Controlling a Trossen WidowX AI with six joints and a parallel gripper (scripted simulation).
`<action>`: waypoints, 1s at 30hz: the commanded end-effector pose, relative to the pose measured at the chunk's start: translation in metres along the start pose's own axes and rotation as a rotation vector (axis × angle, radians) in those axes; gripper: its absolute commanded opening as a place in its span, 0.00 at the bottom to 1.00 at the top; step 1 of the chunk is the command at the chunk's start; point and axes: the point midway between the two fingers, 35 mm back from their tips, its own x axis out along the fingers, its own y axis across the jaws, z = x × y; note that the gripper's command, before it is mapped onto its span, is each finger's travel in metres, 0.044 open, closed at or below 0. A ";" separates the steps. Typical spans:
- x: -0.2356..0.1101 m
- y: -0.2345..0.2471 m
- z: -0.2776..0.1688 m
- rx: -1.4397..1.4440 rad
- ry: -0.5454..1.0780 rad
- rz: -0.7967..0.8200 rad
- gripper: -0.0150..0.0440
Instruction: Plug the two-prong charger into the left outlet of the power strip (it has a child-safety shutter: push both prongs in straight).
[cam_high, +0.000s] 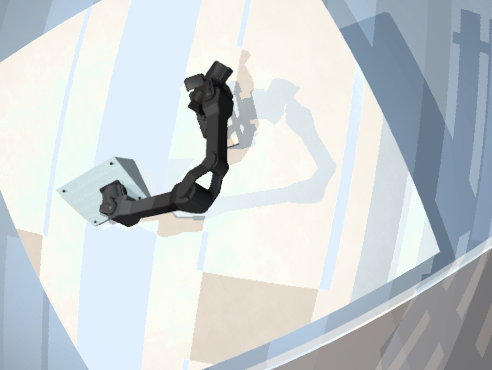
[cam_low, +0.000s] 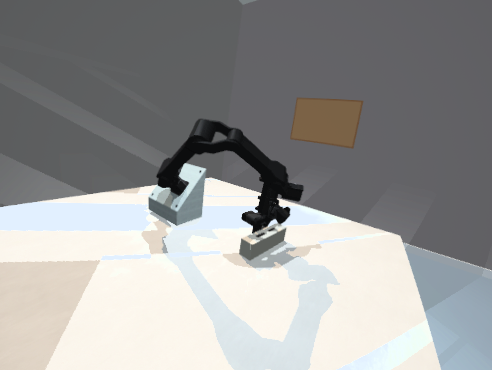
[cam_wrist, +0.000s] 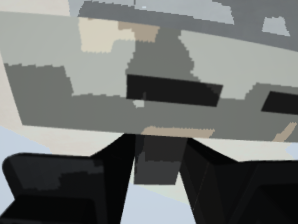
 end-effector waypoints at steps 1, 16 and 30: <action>0.002 -0.001 0.008 0.027 -0.019 0.008 0.25; 0.002 -0.001 0.006 0.027 -0.018 0.008 0.25; 0.001 -0.001 0.005 0.027 -0.018 0.008 0.25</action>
